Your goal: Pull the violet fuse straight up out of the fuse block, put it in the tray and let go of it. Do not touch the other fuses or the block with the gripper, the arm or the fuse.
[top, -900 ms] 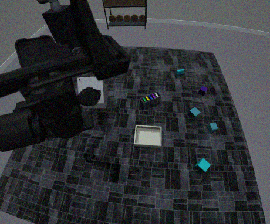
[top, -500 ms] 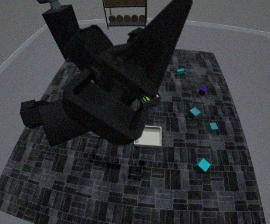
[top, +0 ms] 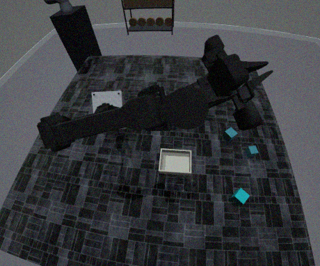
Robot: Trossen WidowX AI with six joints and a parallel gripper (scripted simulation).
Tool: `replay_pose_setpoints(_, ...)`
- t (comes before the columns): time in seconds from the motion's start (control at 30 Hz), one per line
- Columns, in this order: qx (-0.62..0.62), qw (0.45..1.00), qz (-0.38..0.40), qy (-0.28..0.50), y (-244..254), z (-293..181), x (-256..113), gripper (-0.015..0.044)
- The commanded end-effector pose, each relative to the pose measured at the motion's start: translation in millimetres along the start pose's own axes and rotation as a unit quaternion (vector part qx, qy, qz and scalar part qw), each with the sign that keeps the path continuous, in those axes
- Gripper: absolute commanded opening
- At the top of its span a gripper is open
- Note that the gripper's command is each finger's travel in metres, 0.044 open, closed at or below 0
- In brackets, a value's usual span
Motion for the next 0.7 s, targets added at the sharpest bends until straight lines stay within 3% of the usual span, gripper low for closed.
replay_pose_setpoints(0.0, 0.135, 0.982, -0.001, 0.130, 20.8, -45.8, 23.9, 0.0074)
replay_pose_setpoints(0.33, 0.351, 0.838, -0.111, 0.403, 76.6, -142.3, 42.0, 0.0074)
replay_pose_setpoints(0.67, 0.387, 0.648, -0.326, 0.569, 130.8, -219.6, 22.4, 0.0074)
Point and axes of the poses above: the point midway between the two fingers, 35 mm back from their tips, its own x axis out along the fingers, its own y axis across the jaws, z = x × y, the point moved 10 cm from there along -x, back along the fingers, and after that the axes turned 7 degrees about -x, right-handed, at the moved point
